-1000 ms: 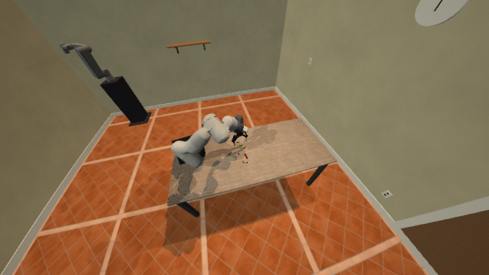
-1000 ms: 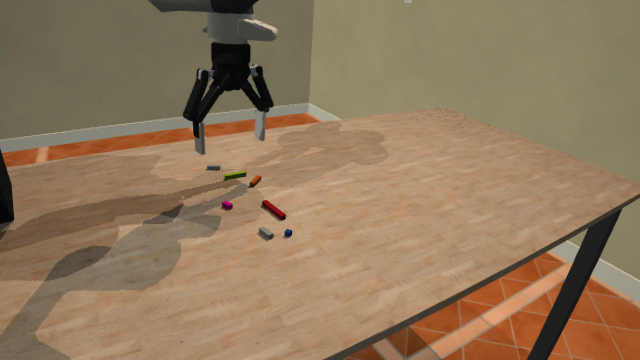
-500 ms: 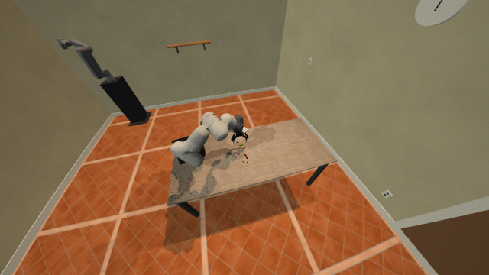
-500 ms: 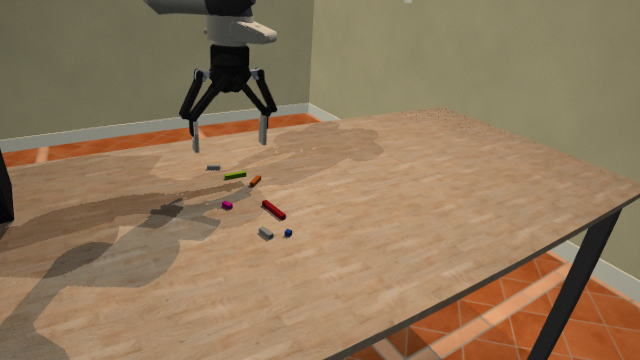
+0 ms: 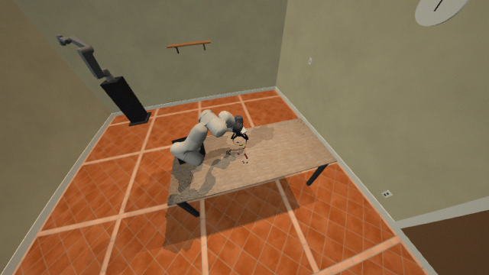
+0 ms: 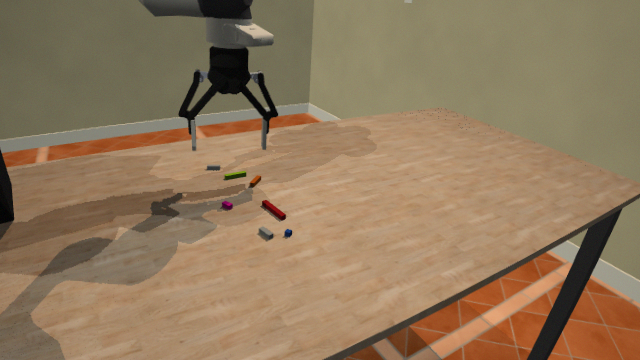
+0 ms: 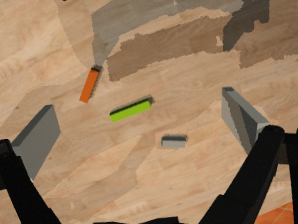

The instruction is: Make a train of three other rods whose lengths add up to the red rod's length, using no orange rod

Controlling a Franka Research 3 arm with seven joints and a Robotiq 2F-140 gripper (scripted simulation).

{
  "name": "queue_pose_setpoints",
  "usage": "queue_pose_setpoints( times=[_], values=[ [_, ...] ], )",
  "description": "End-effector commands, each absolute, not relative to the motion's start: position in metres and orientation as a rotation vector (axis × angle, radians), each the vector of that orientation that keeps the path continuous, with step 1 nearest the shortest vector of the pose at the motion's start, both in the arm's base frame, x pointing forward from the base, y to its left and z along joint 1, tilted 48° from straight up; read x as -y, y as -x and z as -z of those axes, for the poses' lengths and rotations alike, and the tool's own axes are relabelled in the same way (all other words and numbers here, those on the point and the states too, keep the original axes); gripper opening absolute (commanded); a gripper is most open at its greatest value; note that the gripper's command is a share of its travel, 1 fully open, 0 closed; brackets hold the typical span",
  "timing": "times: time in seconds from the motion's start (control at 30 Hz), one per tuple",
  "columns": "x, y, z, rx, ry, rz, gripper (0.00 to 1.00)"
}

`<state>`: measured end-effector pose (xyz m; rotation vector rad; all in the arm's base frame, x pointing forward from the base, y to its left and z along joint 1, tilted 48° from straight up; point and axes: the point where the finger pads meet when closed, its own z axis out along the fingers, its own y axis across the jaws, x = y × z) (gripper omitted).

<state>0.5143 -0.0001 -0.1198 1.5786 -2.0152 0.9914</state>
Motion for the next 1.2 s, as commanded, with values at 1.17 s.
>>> queue_pose_setpoints(
  times=[1.17],
  values=[
    [-0.001,-0.520,0.137,2.734,-0.703,-1.246,1.00]
  ],
)
